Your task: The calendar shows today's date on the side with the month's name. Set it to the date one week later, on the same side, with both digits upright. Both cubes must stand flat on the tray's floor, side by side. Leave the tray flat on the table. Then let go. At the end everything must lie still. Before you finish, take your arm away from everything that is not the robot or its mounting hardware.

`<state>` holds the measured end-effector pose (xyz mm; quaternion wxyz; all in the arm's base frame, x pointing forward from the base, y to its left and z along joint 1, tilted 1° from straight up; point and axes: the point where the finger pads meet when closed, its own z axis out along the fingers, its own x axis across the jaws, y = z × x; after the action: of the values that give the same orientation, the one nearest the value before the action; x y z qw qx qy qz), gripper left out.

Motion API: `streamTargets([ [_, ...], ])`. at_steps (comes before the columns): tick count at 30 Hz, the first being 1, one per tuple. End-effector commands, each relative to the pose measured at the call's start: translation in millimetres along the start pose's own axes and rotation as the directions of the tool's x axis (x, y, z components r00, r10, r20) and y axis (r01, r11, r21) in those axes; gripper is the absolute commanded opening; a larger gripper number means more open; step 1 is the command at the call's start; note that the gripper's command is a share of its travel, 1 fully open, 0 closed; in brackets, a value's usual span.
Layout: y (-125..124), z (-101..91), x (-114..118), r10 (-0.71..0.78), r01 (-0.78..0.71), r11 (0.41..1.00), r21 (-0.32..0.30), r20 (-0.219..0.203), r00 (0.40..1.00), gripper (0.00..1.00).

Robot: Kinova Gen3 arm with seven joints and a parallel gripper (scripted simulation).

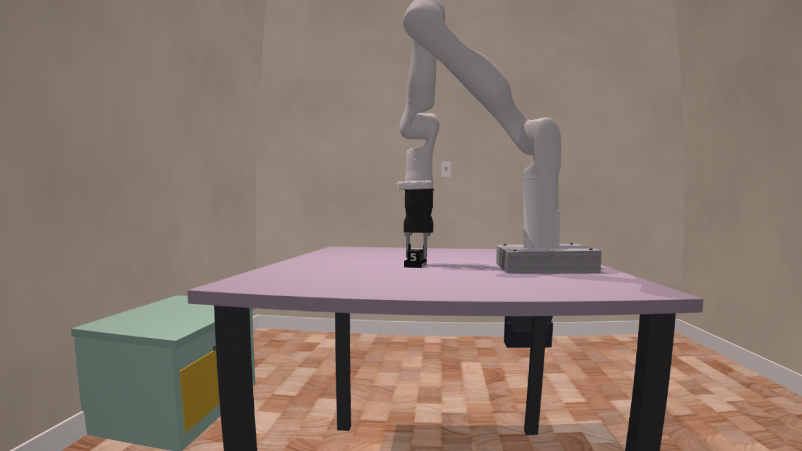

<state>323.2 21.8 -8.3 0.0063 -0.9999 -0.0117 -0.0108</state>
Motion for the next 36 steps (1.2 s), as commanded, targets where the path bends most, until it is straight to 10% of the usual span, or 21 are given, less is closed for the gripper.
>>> streamTargets([
  [1,0,-0.3,0,0.0,0.0,1.0,0.0,-0.001,1.0,0.78],
  [27,0,-9.8,0,0.0,0.0,1.0,0.0,-0.001,1.0,0.9],
  [36,0,-45.8,0,0.0,0.0,1.0,0.0,-0.001,1.0,0.9],
])
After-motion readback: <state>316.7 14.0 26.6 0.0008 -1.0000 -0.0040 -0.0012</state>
